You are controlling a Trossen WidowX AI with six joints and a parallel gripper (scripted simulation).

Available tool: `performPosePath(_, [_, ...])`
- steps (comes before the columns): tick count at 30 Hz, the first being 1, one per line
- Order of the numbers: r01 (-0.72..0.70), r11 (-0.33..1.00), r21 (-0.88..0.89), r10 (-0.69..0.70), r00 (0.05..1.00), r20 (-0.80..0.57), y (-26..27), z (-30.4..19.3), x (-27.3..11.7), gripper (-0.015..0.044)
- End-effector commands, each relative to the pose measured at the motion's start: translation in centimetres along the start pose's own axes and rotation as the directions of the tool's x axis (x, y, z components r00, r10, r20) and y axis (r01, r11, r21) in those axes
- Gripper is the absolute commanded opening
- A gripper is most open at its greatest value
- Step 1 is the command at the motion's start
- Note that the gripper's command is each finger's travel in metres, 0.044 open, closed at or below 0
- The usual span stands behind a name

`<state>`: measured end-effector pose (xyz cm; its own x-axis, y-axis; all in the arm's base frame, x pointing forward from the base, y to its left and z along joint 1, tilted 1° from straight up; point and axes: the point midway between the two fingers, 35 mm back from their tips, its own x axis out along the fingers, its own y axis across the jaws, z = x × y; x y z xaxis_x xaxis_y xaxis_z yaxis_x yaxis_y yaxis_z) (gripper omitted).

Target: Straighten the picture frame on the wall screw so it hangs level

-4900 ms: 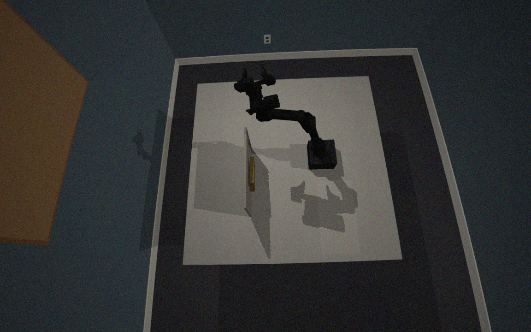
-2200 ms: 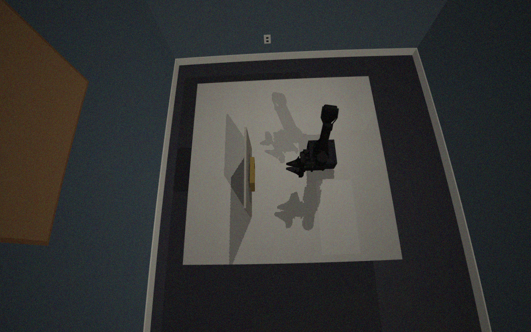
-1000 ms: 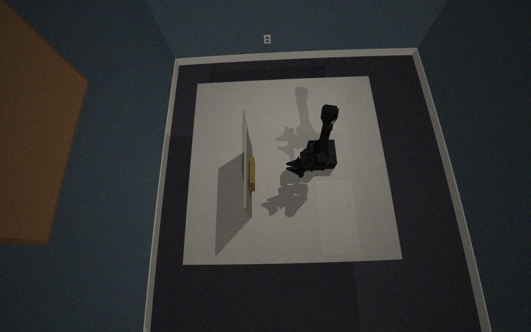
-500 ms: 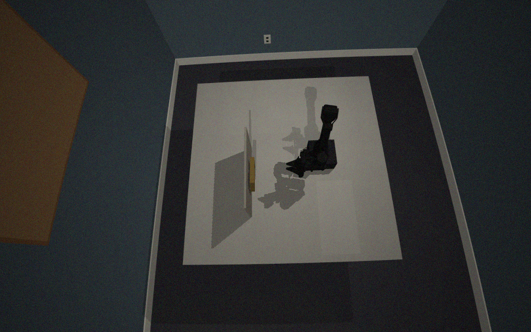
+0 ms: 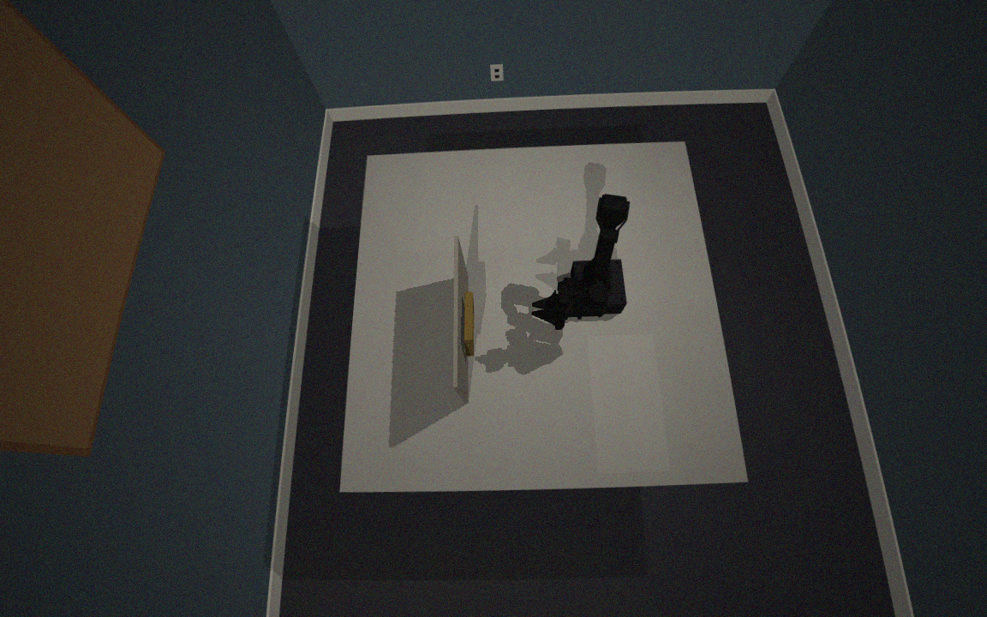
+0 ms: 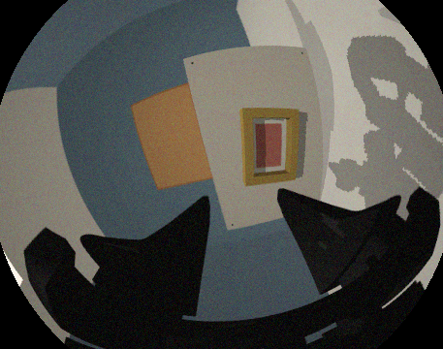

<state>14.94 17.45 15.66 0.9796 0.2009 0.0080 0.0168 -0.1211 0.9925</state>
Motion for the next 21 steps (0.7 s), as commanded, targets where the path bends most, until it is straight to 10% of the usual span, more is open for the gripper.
performPosePath(1, [-0.001, 1.000, 0.004, 0.001, 1.000, 0.003, 0.0, 0.1, 0.0, 0.0260])
performPosePath(21, [0.001, 1.000, 0.001, -0.001, 1.000, 0.000, -1.0, -0.5, 3.4, 0.0260])
